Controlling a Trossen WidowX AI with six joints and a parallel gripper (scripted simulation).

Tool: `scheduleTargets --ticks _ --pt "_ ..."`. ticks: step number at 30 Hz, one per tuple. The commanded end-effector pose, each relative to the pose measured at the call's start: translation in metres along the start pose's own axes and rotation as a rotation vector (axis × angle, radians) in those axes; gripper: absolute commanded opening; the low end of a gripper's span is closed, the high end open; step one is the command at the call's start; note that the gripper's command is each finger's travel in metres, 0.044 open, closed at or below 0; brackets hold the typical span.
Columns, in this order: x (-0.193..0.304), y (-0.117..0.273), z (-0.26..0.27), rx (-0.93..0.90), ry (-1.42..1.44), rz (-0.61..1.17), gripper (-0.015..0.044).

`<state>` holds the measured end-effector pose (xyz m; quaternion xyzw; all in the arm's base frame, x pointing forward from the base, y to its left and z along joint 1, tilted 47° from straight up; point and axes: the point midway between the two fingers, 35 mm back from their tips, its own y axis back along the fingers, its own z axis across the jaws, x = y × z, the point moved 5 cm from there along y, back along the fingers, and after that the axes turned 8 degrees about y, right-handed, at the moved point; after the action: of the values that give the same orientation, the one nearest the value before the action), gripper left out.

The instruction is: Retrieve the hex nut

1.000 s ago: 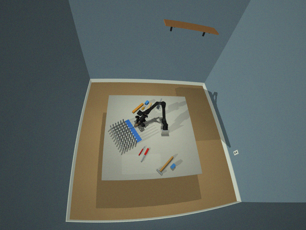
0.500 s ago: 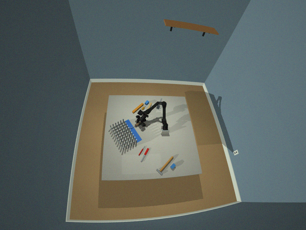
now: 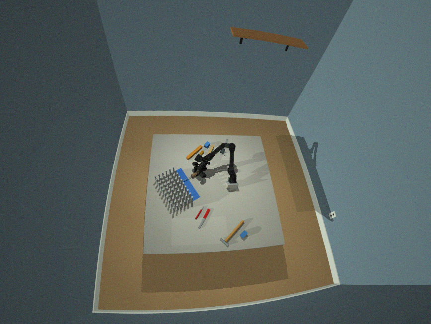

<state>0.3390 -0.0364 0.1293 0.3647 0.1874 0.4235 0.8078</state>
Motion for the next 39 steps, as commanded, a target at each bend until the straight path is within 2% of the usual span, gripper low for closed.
scheduleTargets --ticks 1,39 --pt "-0.002 0.002 -0.001 0.002 0.005 0.003 0.0" --pt "-0.021 0.015 -0.003 0.002 0.006 0.002 0.0"
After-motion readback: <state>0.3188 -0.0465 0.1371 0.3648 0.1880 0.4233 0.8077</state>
